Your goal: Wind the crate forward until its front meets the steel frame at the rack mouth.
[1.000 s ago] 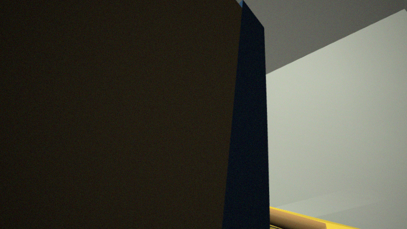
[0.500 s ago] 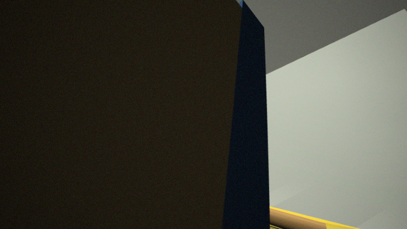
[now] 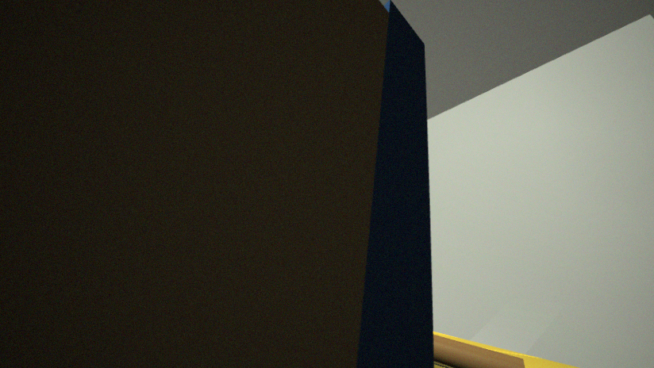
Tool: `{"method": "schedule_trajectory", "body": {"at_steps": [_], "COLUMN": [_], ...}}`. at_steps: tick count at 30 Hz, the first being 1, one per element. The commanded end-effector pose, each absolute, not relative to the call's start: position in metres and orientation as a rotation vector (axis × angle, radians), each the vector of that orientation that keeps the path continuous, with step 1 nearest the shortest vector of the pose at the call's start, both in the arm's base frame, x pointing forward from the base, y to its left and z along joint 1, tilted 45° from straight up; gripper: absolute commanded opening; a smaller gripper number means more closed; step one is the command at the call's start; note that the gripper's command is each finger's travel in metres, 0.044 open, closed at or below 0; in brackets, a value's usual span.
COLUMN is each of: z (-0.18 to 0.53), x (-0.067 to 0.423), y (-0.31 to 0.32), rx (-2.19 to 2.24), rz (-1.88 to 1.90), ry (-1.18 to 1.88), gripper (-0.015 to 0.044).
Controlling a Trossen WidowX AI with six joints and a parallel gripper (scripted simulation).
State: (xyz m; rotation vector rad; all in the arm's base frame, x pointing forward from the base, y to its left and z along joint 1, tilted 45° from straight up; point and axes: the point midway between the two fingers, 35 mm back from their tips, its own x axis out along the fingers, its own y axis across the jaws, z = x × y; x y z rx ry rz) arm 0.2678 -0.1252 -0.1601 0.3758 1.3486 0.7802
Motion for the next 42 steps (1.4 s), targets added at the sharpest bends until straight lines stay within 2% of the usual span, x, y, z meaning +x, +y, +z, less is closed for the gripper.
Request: {"method": "schedule_trajectory", "body": {"at_steps": [1, 41, 42], "z": [-0.1623, -0.1642, -0.1604], "x": [0.2664, 0.2662, 0.2664], "y": [-0.1218, -0.1225, -0.1245], "rx": [0.349, 0.377, 0.383], "rz": [0.808, 0.78, 0.779], "ry": [1.337, 1.355, 1.345], "gripper": [0.0, 0.0, 0.0026]}}
